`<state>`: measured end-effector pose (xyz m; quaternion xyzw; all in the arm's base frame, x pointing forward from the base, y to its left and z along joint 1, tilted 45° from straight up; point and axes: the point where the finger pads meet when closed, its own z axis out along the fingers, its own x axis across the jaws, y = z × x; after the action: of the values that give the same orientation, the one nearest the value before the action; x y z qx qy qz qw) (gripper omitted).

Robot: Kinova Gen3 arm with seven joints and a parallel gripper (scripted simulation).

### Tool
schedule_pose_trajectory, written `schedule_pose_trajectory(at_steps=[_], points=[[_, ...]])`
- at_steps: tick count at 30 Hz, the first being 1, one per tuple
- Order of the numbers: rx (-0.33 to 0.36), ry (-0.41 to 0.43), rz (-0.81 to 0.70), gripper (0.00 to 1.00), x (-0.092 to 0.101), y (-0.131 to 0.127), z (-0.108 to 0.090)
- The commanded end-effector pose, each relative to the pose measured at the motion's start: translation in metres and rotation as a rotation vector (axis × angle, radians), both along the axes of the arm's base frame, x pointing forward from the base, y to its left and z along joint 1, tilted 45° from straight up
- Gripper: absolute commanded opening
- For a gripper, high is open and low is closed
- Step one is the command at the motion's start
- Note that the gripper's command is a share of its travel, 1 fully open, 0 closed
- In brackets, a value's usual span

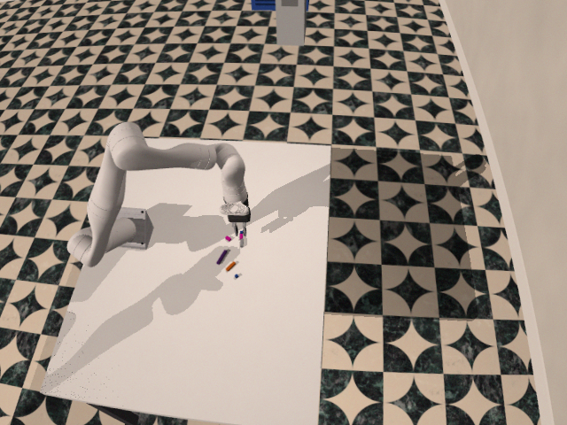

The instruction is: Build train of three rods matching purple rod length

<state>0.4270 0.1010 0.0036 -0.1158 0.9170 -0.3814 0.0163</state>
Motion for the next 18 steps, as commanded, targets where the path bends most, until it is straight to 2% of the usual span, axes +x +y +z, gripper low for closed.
schedule_pose_trajectory(at_steps=[1,18], points=[[-0.005,0.013,0.011,0.54,-0.001,-0.003,-0.003],[-0.005,0.013,0.011,0.54,0.002,-0.018,-0.018]])
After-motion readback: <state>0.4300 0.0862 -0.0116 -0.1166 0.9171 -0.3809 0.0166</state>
